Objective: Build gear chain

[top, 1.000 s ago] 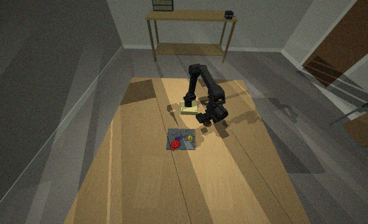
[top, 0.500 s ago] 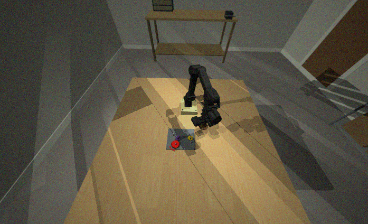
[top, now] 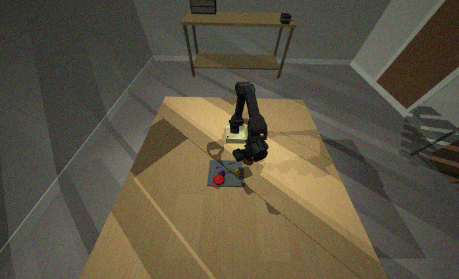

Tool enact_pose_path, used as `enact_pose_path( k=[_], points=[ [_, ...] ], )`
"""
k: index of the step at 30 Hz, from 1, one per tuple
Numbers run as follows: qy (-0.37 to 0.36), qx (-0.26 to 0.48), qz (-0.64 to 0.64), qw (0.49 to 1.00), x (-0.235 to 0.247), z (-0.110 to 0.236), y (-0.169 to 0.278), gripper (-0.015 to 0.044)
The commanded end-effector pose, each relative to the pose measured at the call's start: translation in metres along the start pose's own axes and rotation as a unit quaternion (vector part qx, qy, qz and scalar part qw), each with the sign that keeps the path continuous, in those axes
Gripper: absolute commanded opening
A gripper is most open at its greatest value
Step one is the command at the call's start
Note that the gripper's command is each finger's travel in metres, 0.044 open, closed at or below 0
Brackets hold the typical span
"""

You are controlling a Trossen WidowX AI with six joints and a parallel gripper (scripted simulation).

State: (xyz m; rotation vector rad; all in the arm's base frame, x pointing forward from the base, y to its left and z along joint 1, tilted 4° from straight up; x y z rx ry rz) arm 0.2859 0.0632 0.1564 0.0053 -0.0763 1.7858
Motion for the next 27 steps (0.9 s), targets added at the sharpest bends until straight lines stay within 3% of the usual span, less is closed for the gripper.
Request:
enact_pose_path(
  k=[1,27],
  points=[
    [0.0,0.002,0.002,1.0,-0.007,-0.004,0.0,0.0],
    [-0.001,0.003,0.007,1.0,-0.066,-0.028,-0.002,0.0]
  ],
)
Point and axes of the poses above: the point midway between the two fingers, 35 mm back from their tips, its own z axis back along the fingers, its own x axis across the jaws, y = z × x, the point moved 3 cm from there along z, back along the fingers, and after that the axes turned 14 degrees about -z, right-handed, at the moved point
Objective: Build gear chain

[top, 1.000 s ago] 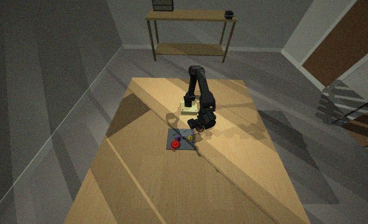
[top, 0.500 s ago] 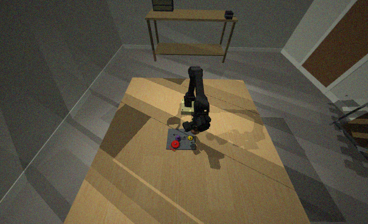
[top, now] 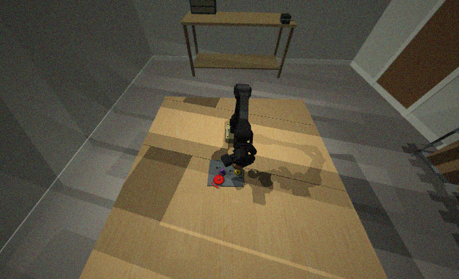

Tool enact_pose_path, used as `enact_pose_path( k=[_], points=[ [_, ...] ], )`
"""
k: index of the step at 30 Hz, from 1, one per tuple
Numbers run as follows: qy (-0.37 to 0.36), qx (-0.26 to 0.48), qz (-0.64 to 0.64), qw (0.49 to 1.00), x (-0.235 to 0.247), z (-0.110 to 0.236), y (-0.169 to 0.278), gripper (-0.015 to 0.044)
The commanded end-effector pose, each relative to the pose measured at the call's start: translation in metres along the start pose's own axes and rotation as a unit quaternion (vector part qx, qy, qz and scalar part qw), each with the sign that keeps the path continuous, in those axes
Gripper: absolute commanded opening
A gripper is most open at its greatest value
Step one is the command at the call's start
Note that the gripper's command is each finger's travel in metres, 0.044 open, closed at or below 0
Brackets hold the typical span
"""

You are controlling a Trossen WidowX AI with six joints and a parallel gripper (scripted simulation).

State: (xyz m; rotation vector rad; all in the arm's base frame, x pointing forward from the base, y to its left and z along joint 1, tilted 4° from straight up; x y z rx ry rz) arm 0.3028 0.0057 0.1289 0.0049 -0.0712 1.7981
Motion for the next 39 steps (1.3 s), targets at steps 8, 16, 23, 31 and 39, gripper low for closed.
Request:
enact_pose_path(
  k=[8,16,23,31,39],
  points=[
    [-0.002,0.002,0.003,1.0,-0.023,-0.011,0.004,0.0],
    [-0.003,0.002,0.005,1.0,-0.041,-0.018,0.008,0.0],
    [-0.003,0.002,0.005,1.0,-0.046,-0.019,0.009,0.0],
    [-0.003,0.002,0.005,1.0,-0.046,-0.018,0.009,0.0],
    [-0.003,0.002,-0.047,0.999,-0.046,-0.018,0.009,0.0]
  ],
)
Point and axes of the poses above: the point midway between the two fingers, 35 mm back from their tips, its own z axis back along the fingers, its own x axis across the jaws, y = z × x, the point moved 3 cm from there along z, back along the fingers, and after that the axes turned 14 degrees about -z, right-handed, at the moved point
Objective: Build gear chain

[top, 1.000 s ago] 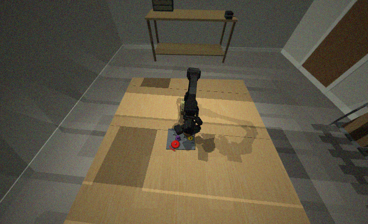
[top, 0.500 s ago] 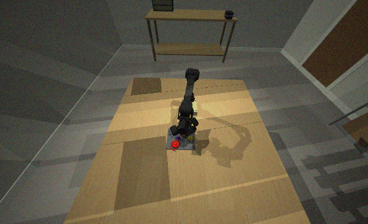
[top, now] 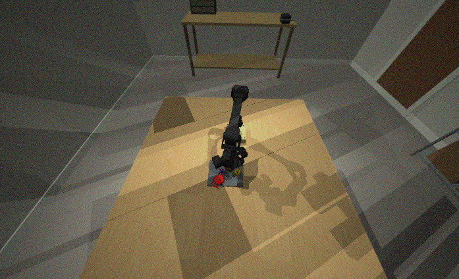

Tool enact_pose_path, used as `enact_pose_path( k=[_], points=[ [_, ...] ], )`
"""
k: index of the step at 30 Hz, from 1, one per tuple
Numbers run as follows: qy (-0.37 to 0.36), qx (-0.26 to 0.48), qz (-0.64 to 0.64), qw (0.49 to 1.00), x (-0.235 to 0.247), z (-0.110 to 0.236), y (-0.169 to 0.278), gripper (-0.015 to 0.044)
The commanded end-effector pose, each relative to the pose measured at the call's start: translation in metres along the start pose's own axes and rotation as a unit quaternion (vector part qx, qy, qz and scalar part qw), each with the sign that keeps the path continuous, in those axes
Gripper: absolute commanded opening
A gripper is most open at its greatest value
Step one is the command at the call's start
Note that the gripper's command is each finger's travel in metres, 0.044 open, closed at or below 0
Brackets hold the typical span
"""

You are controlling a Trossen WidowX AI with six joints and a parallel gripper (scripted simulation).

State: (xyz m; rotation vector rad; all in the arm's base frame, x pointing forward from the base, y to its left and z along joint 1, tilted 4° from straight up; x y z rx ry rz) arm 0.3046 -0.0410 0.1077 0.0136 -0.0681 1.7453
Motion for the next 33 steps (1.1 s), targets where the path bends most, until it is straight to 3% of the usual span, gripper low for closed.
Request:
enact_pose_path(
  k=[1,33],
  points=[
    [-0.001,-0.001,-0.031,1.0,0.0,0.001,0.0,0.0],
    [-0.001,-0.001,-0.062,0.998,0.0,-0.031,-0.001,0.0]
  ],
)
Point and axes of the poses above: the point midway between the two fingers, 35 mm back from their tips, its own z axis back along the fingers, its own x axis across the jaws, y = z × x, the point moved 3 cm from there along z, back along the fingers, and after that the axes turned 14 degrees about -z, right-handed, at the moved point
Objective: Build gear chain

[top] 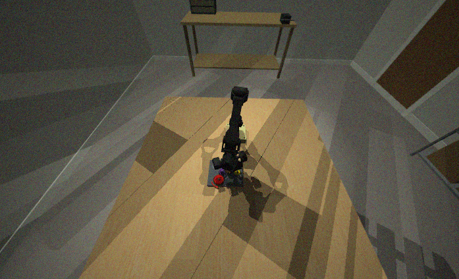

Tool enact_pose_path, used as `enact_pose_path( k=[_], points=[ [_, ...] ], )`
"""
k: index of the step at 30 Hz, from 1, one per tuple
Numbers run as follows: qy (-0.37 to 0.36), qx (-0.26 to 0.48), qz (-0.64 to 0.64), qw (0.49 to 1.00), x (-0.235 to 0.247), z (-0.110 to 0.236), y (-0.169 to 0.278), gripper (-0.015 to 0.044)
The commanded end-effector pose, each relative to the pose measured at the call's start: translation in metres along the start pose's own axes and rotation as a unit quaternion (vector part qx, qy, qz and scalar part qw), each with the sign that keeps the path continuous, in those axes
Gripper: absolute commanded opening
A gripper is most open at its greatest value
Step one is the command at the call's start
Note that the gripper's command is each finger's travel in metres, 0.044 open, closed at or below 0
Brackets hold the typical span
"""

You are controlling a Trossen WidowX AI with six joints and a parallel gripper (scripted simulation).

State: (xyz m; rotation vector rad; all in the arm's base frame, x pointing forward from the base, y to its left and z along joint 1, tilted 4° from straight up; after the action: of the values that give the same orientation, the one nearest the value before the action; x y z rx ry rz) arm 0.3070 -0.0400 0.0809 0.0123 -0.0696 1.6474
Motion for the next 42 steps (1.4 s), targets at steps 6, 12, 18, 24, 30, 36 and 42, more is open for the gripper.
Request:
enact_pose_path(
  k=[6,12,18,24,30,36,42],
  points=[
    [-0.002,0.002,-0.066,0.998,0.002,-0.014,0.001,0.0],
    [-0.002,0.002,-0.119,0.993,0.001,-0.016,0.002,0.0],
    [-0.002,0.002,-0.118,0.993,0.0,-0.017,0.001,0.0],
    [-0.002,0.002,-0.079,0.997,0.001,-0.018,0.001,0.0],
    [-0.002,0.002,-0.021,1.0,0.002,-0.02,0.002,0.0],
    [-0.002,0.002,0.02,1.0,0.001,-0.021,0.002,0.0],
    [-0.002,0.002,0.023,1.0,0.001,-0.023,0.001,0.0]
  ],
)
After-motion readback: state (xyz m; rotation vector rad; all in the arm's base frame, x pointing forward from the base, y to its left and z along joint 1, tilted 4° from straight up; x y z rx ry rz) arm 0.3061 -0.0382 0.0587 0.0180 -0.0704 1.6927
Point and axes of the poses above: the point midway between the two fingers, 35 mm back from their tips, its own z axis back along the fingers, its own x axis across the jaws, y = z × x, the point moved 3 cm from there along z, back along the fingers, and after that the axes turned 14 degrees about -z, right-handed, at the moved point
